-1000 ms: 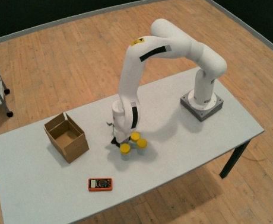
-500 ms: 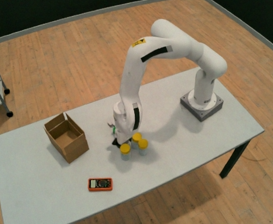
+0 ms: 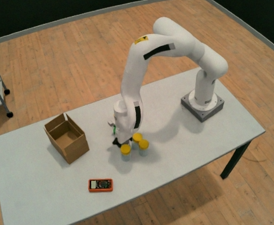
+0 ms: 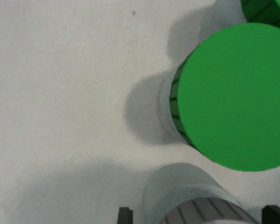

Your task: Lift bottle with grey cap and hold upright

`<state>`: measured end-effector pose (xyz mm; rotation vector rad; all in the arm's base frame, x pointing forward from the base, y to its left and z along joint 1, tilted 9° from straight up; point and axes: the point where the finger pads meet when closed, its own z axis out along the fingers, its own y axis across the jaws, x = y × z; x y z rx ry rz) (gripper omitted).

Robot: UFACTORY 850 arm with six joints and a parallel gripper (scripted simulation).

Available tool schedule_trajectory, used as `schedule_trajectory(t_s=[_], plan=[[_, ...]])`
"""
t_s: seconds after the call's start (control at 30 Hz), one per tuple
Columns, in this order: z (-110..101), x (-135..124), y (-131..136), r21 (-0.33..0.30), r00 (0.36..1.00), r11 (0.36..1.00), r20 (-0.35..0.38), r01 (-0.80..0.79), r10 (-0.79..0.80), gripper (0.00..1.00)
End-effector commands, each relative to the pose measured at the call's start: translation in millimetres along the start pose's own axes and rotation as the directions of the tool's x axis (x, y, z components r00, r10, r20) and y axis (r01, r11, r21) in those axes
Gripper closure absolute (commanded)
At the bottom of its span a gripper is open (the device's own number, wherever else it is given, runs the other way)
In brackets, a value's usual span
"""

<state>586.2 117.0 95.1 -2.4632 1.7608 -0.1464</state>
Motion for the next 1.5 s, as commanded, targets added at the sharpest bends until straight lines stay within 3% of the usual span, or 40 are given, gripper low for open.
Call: schedule_trajectory(t_s=[0.0,0.77,0.8,1.47], plan=[[-12.1,-0.2,-0.9,0.002,1.0,1.0,0.0,0.0,0.0,0.21],[-20.5,-0.4,-0.7,0.002,1.0,1.0,0.0,0.0,0.0,0.21],[-19.5,-0.4,-0.9,0.002,1.0,1.0,0.0,0.0,0.0,1.0],[-19.9,-0.4,-1.0,0.002,1.0,1.0,0.0,0.0,0.0,1.0]])
